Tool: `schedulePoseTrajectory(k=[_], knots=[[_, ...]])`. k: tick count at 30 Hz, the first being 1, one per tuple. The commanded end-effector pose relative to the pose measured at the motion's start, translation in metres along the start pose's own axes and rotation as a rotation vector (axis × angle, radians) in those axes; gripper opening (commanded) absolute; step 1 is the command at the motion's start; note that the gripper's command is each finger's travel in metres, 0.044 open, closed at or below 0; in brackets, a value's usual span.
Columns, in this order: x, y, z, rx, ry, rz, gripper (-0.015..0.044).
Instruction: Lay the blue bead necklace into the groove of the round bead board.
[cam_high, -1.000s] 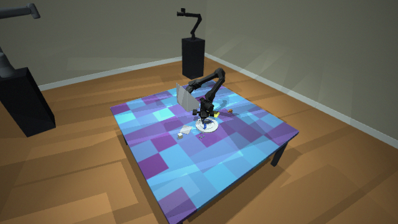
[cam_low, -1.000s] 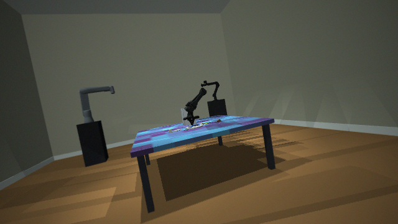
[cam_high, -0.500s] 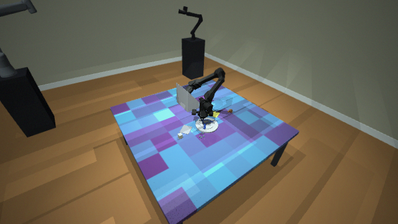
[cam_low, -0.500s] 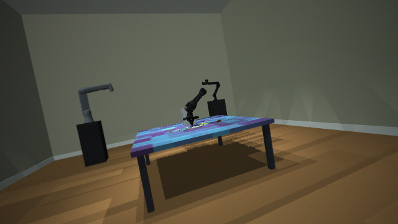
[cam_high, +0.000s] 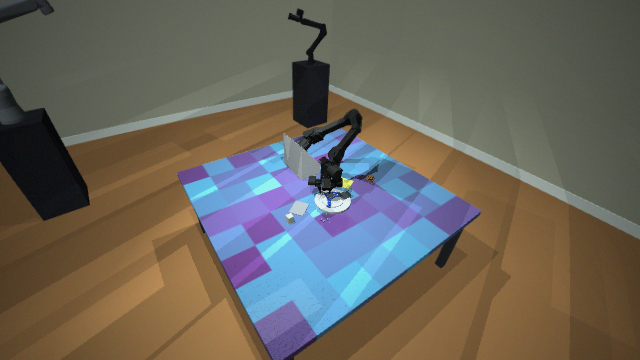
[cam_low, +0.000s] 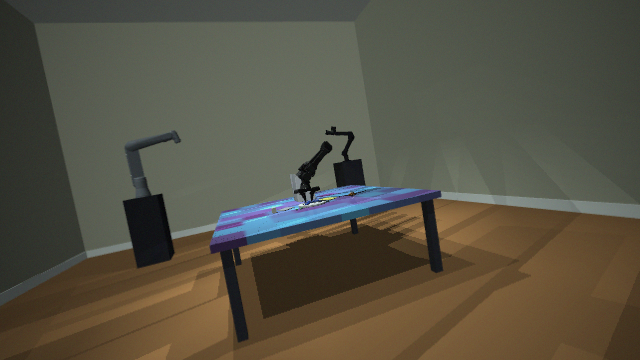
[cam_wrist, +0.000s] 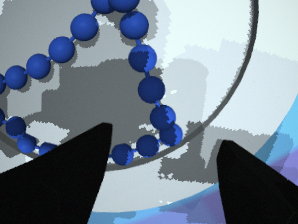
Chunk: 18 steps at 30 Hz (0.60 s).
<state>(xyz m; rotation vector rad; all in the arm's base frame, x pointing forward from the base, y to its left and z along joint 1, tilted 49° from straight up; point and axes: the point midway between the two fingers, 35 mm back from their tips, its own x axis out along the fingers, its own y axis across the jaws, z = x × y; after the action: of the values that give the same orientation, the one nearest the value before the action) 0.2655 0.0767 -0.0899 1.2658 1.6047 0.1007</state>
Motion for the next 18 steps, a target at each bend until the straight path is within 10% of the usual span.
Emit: schedulePoseTrajectory(k=[1,5,18], knots=[[-0.0006,0.0000,-0.0002,0.000,0.001,-0.001,0.0341],[-0.0018,-0.0006,-0.0005,0.006,0.003,-0.002,0.0440],[-0.0049,-0.0005,-0.0005,0.005,0.006,-0.001,0.0440]])
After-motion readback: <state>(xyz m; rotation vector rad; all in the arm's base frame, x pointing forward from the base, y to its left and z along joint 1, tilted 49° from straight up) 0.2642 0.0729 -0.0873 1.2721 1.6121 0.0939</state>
